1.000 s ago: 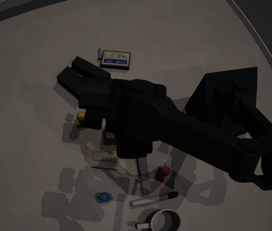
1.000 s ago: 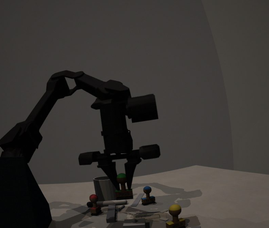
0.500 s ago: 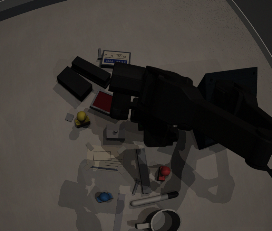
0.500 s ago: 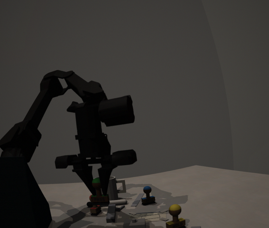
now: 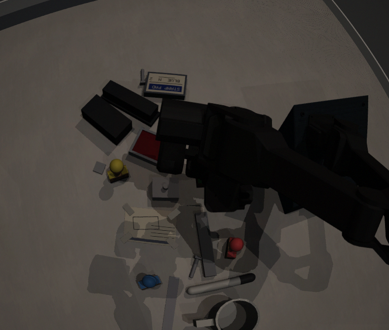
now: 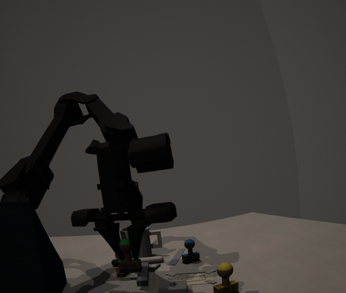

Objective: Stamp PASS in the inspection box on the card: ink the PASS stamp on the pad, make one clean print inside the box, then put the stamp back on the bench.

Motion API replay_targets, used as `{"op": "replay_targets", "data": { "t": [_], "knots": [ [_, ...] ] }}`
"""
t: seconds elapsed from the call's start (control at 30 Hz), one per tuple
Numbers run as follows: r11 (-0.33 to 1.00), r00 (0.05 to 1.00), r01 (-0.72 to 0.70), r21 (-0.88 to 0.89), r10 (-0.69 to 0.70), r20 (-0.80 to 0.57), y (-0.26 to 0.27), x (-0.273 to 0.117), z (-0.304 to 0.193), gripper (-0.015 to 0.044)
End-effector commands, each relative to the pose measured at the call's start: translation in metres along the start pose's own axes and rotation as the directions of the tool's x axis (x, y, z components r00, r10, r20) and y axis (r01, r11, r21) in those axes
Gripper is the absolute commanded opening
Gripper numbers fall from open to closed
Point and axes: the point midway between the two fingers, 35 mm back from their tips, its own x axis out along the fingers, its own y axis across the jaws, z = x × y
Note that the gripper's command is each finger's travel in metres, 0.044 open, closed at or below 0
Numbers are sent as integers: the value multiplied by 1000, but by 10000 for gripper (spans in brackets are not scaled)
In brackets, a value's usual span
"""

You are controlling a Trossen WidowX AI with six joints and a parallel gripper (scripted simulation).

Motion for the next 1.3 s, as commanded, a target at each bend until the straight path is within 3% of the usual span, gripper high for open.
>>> {"op": "replay_targets", "data": {
  "t": [0.0, 1.0, 1.27],
  "knots": [
    [1000, 1000, -3, 5, 3, 3, 1, 8, 0, 0],
    [1000, 1000, -7, 4, 7, 11, 7, 52, 2, 0],
    [1000, 1000, -4, 0, 4, 5, 5, 49, 1, 210]
  ]
}}
